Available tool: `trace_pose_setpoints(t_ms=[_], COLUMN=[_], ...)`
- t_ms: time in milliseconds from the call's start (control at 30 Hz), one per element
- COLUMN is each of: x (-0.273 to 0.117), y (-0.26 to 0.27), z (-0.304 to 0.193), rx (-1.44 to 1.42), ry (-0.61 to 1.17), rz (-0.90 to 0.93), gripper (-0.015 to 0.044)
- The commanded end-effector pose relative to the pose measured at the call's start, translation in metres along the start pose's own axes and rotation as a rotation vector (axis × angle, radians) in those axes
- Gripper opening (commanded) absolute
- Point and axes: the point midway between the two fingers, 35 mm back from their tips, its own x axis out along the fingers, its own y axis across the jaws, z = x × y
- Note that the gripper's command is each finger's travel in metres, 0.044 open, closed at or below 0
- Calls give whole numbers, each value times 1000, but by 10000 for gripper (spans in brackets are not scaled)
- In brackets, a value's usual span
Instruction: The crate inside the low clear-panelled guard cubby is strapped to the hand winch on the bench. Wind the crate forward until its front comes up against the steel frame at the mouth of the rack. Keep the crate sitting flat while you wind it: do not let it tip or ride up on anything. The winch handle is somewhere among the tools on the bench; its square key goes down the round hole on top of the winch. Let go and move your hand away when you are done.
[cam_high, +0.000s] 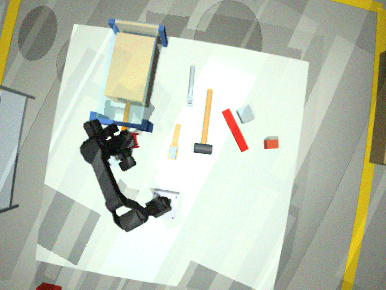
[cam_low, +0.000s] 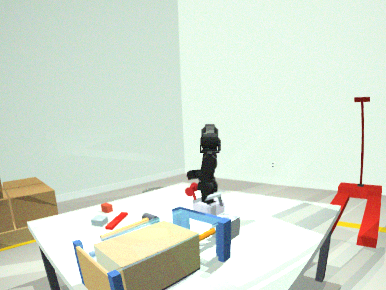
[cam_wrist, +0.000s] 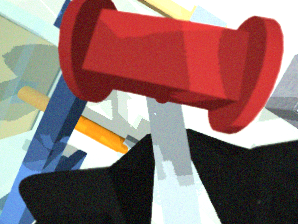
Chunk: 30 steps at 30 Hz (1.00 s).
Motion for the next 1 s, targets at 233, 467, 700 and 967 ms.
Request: trace_pose_setpoints(t_ms=[233, 467, 700, 967], x=[-14, -20, -20, -9], y=[-8, -10, -10, -8], z=[-30, -32, -33, -35], rx=[-19, -5, -3, -3], ry=[-123, -224, -231, -232], rz=[31, 56, 57, 58], gripper=[0, 0, 0, 0])
